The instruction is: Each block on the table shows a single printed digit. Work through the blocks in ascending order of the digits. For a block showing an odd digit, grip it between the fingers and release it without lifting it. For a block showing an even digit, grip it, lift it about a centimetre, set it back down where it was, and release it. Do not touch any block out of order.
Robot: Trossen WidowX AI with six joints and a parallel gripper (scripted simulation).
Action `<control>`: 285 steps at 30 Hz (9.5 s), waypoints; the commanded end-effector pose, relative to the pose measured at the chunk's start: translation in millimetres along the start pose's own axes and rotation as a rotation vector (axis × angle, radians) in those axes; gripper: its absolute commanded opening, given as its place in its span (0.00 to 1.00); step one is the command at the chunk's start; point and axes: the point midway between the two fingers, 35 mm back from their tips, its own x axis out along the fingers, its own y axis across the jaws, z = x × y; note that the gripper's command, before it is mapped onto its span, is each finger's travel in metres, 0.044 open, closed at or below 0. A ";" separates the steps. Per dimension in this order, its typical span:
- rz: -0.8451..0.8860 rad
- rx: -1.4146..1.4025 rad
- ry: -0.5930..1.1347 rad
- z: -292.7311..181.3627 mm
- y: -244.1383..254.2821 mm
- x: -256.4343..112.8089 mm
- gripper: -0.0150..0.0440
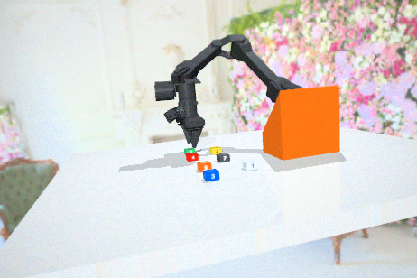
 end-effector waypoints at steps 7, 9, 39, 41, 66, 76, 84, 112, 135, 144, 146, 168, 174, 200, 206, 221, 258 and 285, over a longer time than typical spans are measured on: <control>-0.001 -0.007 0.005 -1.5 0.6 16.8 0.93; -0.002 -0.007 0.005 -1.7 0.5 19.8 0.93; -0.002 -0.007 0.005 -1.8 0.4 20.8 0.46; -0.002 -0.007 0.005 -1.8 0.4 20.8 0.46; -0.002 -0.007 0.005 -1.8 0.4 20.8 0.46; 0.004 -0.020 0.002 -1.4 3.1 14.7 0.46; 0.000 -0.009 0.004 -1.6 1.0 7.2 0.46; -0.002 -0.007 0.005 -1.8 0.4 20.8 0.46; -0.001 -0.007 0.004 -1.2 0.7 9.3 0.93; 0.006 -0.007 0.005 1.7 2.1 -55.1 0.75; 0.005 -0.007 0.005 0.3 1.7 -85.2 0.67; 0.009 -0.010 0.008 -65.9 135.9 -96.6 0.46; 0.011 -0.010 0.008 -64.7 136.7 -85.8 0.55; 0.007 -0.008 0.010 -67.0 136.2 10.2 0.93; 0.005 -0.009 0.008 -67.1 135.8 18.8 0.93; 0.004 -0.009 0.007 -67.1 135.7 20.8 0.46; 0.004 -0.009 0.007 -67.1 135.7 20.8 0.46; 0.006 -0.009 0.007 -66.7 135.8 -15.5 0.93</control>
